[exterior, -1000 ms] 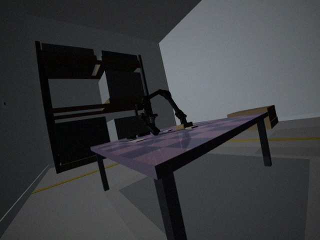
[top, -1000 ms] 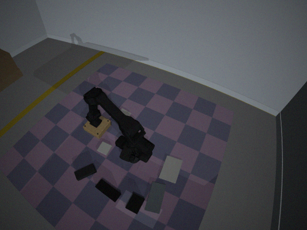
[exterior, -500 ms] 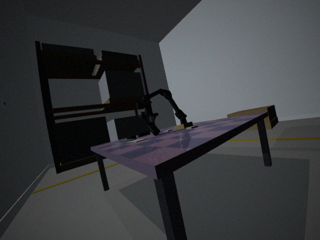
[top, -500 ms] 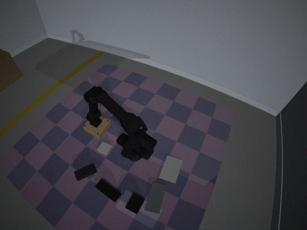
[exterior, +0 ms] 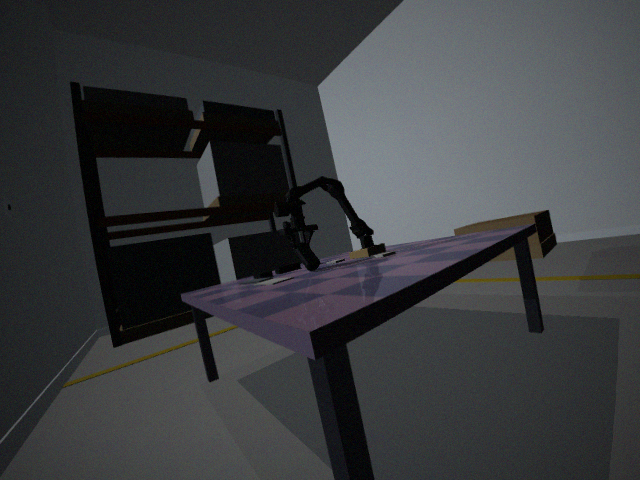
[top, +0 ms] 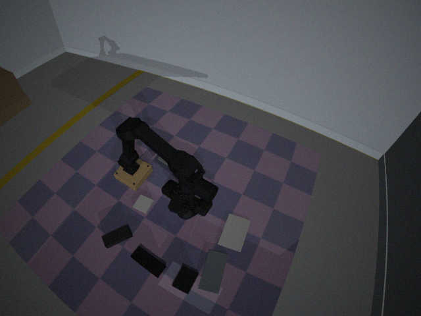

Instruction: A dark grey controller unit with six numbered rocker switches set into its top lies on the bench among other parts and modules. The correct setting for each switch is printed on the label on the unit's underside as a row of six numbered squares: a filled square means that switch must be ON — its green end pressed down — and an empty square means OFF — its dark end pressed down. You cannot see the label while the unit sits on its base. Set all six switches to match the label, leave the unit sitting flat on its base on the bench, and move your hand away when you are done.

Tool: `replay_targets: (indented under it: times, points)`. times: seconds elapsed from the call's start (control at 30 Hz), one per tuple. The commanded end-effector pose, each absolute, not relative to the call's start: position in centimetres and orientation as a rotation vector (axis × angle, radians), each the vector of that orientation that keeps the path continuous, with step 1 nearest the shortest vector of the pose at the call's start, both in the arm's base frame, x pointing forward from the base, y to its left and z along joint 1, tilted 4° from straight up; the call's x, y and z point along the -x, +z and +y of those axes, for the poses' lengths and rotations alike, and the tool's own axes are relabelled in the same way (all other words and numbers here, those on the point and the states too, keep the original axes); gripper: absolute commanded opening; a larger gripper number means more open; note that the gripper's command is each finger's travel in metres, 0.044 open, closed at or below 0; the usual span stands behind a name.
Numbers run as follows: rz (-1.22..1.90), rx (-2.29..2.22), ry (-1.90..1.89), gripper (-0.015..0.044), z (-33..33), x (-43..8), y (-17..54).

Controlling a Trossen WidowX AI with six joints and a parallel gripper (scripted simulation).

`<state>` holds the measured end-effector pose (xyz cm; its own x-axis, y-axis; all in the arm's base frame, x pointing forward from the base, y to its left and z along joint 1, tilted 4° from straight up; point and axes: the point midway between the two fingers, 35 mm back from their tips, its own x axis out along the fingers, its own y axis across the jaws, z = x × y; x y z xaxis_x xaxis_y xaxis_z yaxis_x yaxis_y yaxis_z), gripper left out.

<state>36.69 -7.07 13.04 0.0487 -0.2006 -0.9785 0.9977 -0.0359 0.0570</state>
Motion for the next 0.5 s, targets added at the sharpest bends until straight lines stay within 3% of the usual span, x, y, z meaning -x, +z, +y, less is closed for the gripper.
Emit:
replay_targets:
  times: [0.0,0.47]
  points:
    - [1.007,-1.112,-1.284,0.0335,-6.2,-36.8,13.0]
    - [0.986,-1.091,-1.296,0.0335,-5.1,-36.8,13.3]
